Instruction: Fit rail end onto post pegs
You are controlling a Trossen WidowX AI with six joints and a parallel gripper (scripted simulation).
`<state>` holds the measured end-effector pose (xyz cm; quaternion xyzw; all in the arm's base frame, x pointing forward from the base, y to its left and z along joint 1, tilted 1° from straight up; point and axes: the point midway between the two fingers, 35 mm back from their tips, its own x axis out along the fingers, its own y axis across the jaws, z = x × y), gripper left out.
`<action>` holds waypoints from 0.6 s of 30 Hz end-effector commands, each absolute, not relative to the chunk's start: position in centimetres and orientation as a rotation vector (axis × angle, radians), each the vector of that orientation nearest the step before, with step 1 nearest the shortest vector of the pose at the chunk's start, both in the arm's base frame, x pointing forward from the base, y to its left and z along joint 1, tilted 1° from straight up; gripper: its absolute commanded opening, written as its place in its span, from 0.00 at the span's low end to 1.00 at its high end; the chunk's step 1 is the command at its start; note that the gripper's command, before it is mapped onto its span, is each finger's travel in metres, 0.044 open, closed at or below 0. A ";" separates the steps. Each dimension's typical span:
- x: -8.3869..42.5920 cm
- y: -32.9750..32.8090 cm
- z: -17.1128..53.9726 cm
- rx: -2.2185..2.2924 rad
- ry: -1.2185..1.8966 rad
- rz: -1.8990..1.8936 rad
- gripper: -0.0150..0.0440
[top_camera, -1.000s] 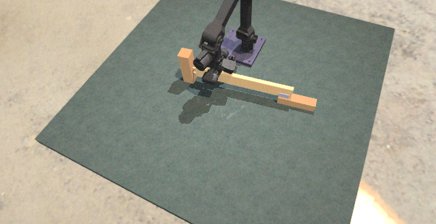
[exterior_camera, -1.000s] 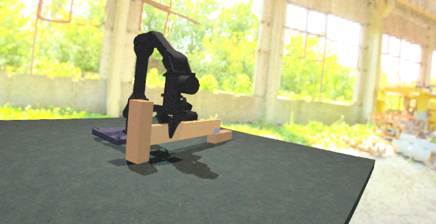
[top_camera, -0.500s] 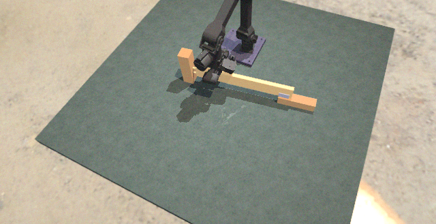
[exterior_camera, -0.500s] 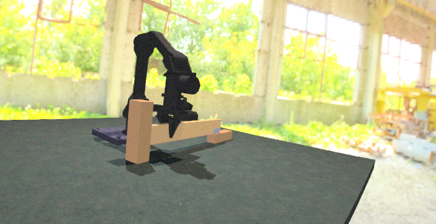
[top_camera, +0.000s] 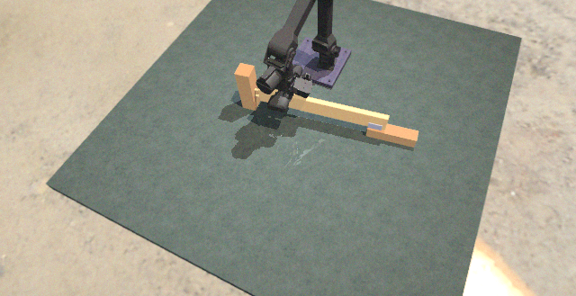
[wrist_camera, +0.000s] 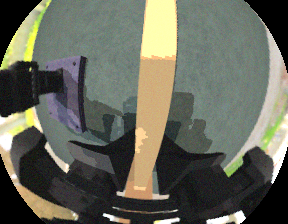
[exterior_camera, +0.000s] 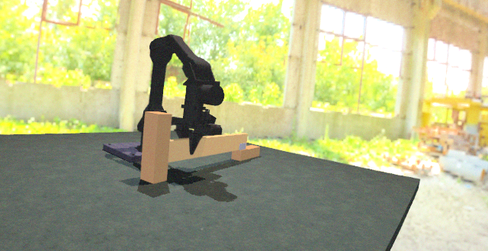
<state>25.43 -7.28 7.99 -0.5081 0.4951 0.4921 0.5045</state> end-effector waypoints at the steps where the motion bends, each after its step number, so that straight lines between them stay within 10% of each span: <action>1: 25.6 -7.2 8.0 -1.227 1.190 1.182 0.25; 18: 25.6 -7.5 8.0 -1.227 1.190 1.182 0.25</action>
